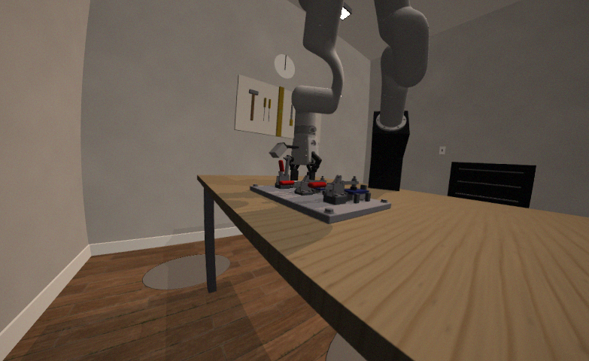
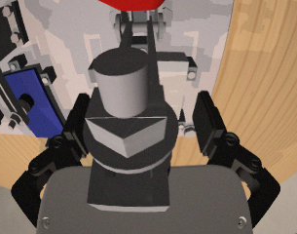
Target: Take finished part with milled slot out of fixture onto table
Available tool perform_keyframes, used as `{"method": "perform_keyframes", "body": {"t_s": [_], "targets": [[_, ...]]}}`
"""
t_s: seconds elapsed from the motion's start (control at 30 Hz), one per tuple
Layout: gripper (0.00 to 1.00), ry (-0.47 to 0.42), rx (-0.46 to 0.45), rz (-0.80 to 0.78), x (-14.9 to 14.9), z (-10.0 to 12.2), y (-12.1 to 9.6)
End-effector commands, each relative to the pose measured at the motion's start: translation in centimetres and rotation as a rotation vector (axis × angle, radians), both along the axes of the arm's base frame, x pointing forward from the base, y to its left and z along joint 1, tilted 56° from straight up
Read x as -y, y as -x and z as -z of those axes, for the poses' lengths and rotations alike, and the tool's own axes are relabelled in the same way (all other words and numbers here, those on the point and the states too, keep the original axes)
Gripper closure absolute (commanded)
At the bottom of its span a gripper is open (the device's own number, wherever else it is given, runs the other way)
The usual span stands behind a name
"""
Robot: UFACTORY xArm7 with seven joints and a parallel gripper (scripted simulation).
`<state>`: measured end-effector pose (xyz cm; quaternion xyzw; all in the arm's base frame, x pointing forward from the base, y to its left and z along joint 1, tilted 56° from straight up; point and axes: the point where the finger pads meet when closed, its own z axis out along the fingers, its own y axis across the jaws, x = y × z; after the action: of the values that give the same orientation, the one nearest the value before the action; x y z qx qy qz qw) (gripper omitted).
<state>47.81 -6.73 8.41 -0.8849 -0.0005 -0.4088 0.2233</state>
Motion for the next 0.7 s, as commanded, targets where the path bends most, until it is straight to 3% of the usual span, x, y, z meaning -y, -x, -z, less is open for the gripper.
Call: {"method": "perform_keyframes", "body": {"t_s": [0.0,0.03,0.07,0.67], "targets": [[0.0,0.001,0.0,0.003,0.15,-0.03,0.01],[0.0,0.001,0.0,0.003,0.15,-0.03,0.01],[1.0,0.001,0.0,0.003,0.15,-0.03,0.01],[1.0,0.001,0.0,0.003,0.15,-0.03,0.01]]}}
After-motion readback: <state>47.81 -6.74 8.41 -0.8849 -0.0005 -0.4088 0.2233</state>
